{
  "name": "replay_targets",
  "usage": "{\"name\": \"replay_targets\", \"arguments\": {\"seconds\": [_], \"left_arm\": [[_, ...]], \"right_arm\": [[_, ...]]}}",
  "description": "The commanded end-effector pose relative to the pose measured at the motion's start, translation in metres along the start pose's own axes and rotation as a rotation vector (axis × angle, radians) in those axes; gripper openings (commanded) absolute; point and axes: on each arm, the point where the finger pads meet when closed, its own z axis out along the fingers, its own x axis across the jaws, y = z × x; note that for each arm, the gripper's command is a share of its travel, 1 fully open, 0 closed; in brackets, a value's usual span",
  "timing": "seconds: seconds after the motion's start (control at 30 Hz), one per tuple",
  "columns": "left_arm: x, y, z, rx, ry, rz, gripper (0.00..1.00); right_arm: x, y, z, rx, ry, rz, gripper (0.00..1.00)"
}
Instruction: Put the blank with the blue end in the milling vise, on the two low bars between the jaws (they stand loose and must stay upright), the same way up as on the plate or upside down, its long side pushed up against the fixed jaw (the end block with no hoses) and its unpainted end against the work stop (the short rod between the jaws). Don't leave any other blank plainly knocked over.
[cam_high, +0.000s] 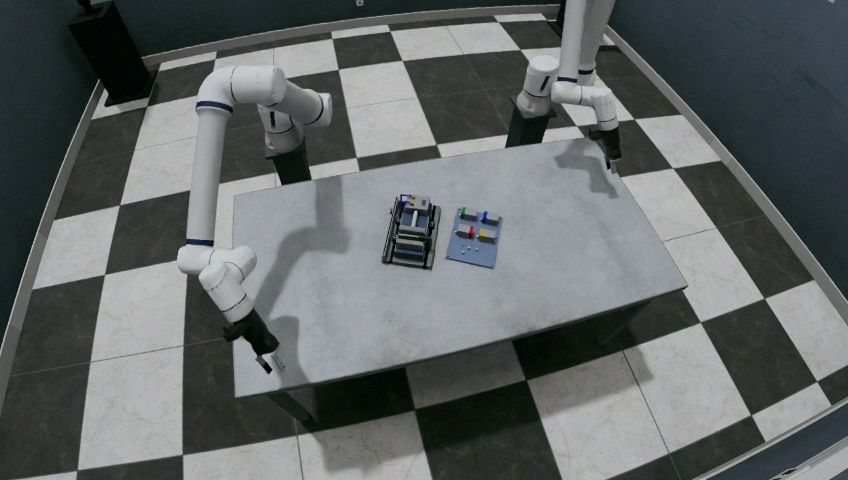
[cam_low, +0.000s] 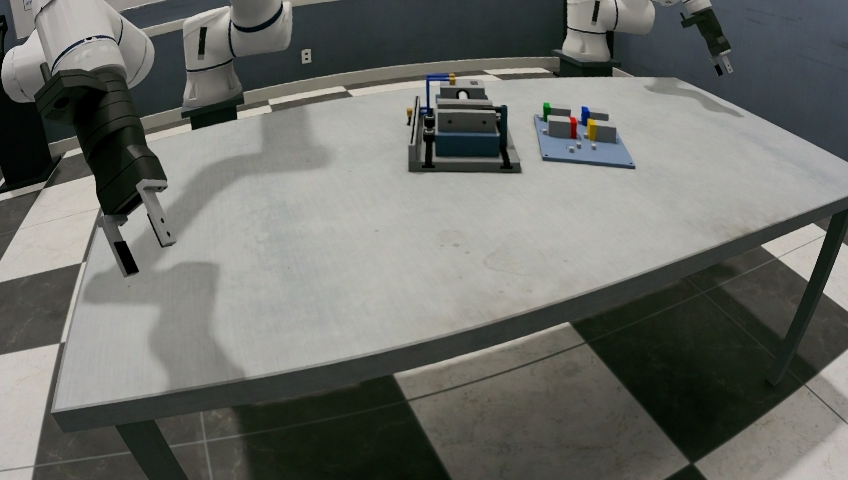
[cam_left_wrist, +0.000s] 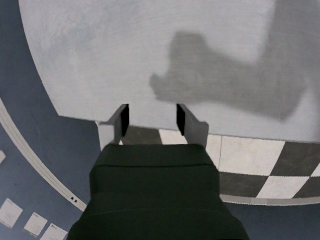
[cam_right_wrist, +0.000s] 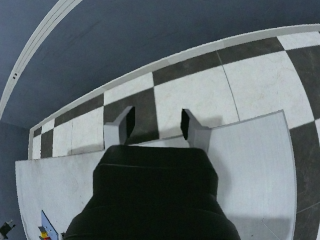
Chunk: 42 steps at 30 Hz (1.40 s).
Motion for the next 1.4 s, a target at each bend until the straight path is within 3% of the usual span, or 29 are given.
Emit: {"name": "replay_targets", "arguments": {"seconds": [0.0,1.37], "left_arm": [[-0.001,0.0,0.0,0.0,-0.001,0.0,1.0],[-0.001,0.0,0.0,0.0,-0.001,0.0,1.0]], "right_arm": [[0.005,-0.003,-0.005,0.003,0.004,0.013,1.0],[0.088,-0.014,-0.052,0.022,0.062,0.216,1.0]]}}
